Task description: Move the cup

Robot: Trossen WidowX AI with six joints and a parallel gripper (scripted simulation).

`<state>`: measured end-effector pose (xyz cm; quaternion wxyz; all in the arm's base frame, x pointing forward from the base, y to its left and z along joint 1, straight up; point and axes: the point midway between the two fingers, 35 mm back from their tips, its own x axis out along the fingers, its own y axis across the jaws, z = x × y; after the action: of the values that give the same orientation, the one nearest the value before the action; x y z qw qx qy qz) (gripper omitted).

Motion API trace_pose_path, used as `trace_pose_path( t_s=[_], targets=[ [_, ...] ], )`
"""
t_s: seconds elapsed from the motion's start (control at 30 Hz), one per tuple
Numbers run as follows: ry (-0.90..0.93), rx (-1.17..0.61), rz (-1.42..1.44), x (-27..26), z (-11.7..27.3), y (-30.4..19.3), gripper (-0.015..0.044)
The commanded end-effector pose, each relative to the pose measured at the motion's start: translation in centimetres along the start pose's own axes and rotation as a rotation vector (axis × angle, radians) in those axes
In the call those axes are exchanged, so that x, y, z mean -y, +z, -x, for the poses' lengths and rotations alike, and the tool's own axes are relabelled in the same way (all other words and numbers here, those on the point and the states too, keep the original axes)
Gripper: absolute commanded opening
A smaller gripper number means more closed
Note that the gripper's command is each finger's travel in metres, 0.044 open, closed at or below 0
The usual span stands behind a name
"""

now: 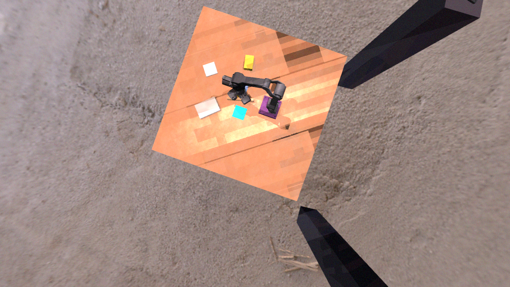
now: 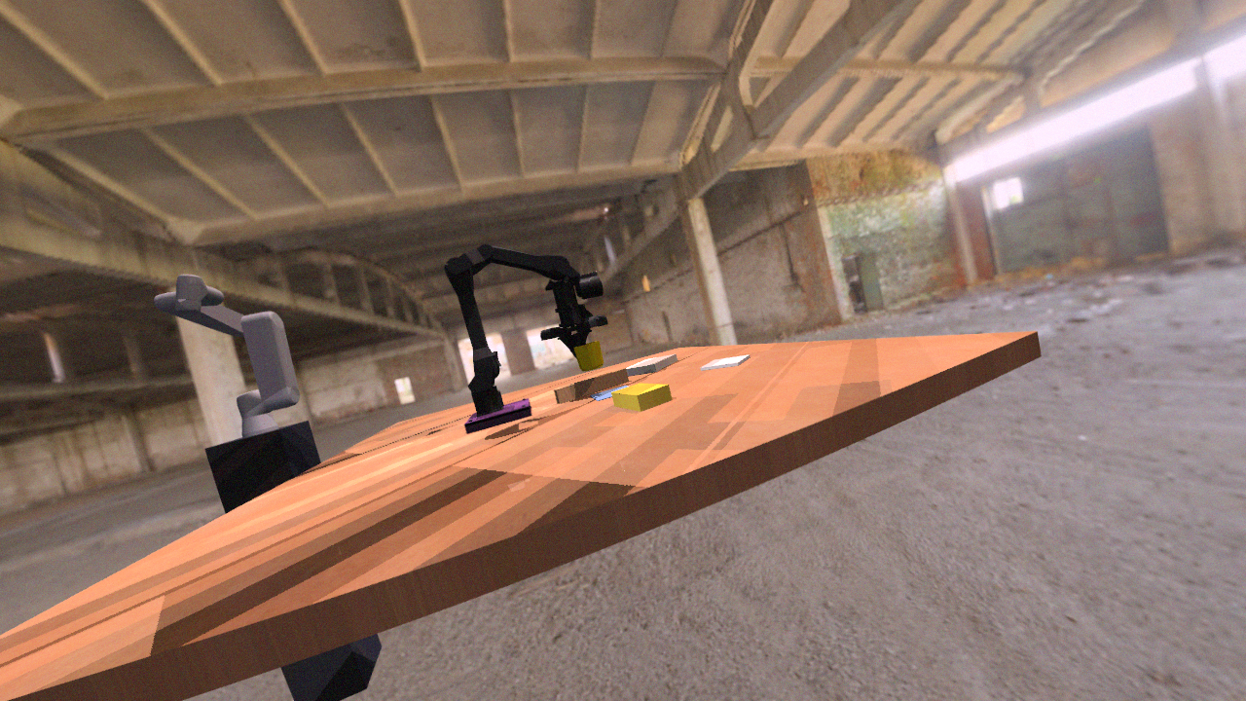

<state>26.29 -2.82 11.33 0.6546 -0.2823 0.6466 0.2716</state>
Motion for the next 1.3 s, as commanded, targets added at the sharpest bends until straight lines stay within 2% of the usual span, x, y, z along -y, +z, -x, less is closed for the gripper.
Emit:
trace_pose_path(
  t_s=[0.0, 1.27],
  targets=[
    [0.004, 0.004, -0.002, -0.9, 0.0, 0.5, 0.0],
    [0.009, 0.008, -0.002, -6.6, 0.3, 5.0, 0.0]
  ],
)
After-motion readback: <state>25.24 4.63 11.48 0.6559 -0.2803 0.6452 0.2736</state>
